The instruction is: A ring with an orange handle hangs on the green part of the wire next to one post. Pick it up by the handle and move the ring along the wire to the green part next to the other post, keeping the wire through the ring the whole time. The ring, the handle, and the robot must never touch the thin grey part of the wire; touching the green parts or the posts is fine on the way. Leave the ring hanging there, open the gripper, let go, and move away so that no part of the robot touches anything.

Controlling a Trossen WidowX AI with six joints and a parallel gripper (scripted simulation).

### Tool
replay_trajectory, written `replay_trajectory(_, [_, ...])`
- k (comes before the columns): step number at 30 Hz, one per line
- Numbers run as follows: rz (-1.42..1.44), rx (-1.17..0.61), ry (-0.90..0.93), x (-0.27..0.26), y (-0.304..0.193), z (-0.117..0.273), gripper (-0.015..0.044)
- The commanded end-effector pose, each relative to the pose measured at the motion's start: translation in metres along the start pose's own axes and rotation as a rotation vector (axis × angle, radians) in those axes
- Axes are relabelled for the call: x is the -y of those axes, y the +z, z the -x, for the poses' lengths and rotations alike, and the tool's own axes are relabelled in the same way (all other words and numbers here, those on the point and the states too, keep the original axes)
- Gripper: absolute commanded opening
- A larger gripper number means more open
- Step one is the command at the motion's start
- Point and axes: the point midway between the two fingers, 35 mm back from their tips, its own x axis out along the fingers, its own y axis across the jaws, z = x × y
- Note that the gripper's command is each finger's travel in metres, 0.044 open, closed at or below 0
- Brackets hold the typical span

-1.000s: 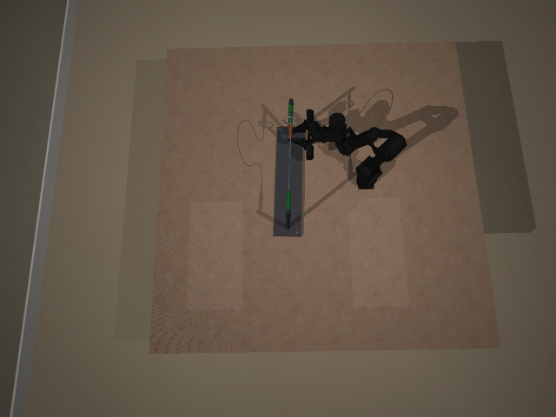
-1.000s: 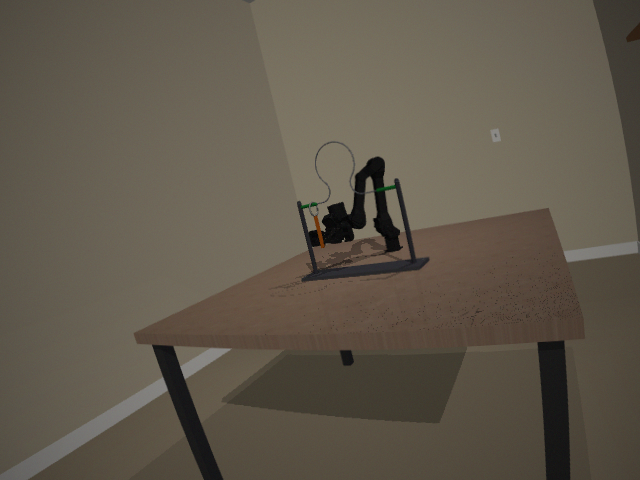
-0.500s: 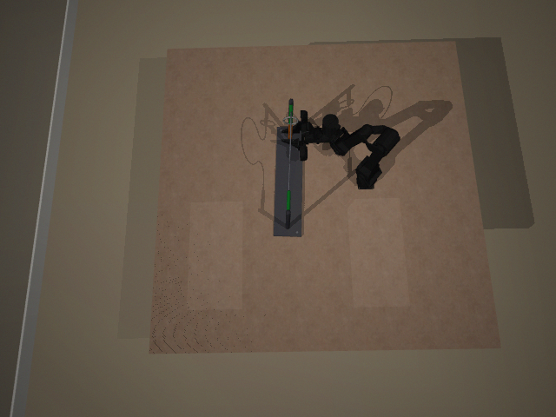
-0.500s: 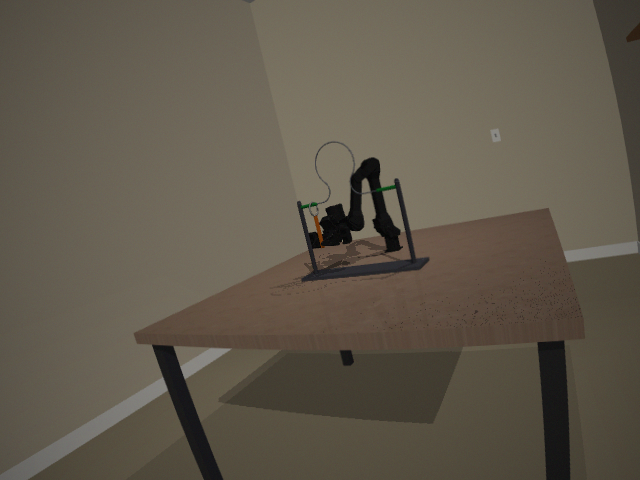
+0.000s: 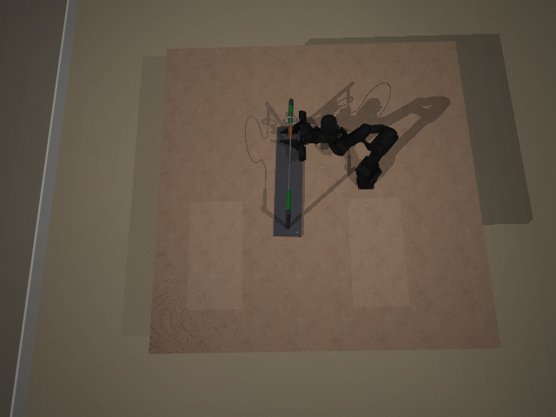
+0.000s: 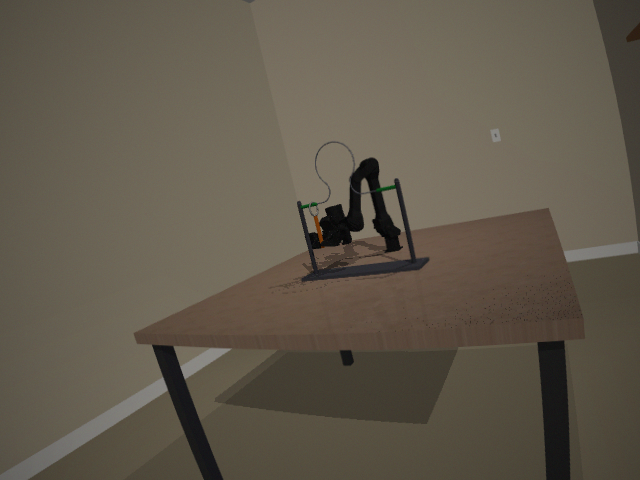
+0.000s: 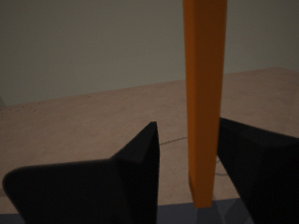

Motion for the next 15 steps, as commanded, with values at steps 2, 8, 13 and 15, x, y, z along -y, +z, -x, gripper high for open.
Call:
replay_trajectory(2, [-0.003, 0.001, -0.004, 0.0007, 0.0003, -0.0002, 0.0160])
replay_trajectory(8, [0.000, 0.000, 0.000, 0.0000, 0.0000, 0.0000, 0.0055])
replay_trajectory(13, [0.000, 0.000, 0.000, 0.0000, 0.0000, 0.0000, -0.0037])
replay_trajectory(15, [0.000, 0.000, 0.000, 0.0000, 0.0000, 0.0000, -0.0090])
